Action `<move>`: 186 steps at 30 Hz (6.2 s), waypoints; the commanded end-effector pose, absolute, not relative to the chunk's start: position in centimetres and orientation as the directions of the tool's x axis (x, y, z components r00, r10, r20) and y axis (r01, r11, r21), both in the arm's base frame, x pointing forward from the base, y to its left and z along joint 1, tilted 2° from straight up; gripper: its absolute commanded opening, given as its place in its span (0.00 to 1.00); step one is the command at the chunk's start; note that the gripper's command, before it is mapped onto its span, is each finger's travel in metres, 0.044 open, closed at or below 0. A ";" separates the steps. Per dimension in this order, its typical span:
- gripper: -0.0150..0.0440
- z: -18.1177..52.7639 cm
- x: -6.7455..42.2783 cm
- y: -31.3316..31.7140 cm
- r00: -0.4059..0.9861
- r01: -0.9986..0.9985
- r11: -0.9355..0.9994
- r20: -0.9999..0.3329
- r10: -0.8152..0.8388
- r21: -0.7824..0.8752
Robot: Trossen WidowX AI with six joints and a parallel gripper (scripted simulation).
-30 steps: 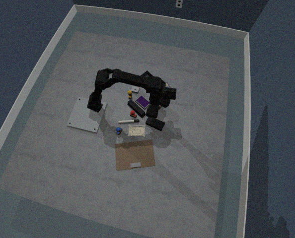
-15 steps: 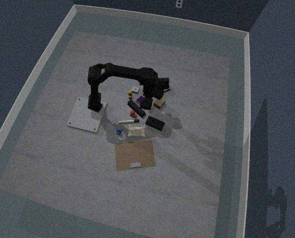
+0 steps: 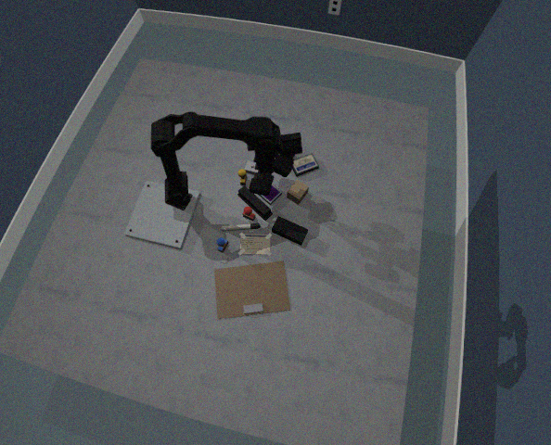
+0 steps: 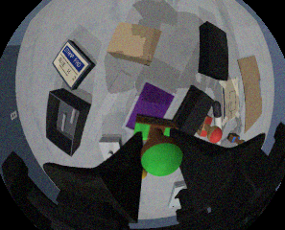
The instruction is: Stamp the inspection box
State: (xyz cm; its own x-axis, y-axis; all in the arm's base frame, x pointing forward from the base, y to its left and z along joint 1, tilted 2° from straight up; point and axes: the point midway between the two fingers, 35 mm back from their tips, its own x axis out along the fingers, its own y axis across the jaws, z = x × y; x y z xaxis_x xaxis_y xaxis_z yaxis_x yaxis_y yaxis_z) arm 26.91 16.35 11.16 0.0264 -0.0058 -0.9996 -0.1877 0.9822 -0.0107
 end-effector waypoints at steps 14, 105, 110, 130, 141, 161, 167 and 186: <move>0.25 10.0 26.8 16.4 0.023 -0.185 0.983 -1.000 -0.004 -0.009; 0.25 5.5 26.9 16.3 0.022 -0.184 0.983 -1.000 -0.004 -0.008; 0.25 5.4 26.9 16.3 0.022 -0.184 0.983 -1.000 -0.004 -0.008; 0.25 5.3 26.9 16.3 0.022 -0.184 0.983 -1.000 -0.004 -0.008; 0.25 5.3 26.9 16.3 0.022 -0.184 0.983 -1.000 -0.004 -0.008; 0.25 5.2 26.9 16.3 0.022 -0.184 0.983 -1.000 -0.004 -0.008; 0.25 5.1 26.9 16.3 0.022 -0.184 0.983 -1.000 -0.004 -0.008; 0.25 5.6 26.9 16.3 0.022 -0.184 0.983 -1.000 -0.004 -0.008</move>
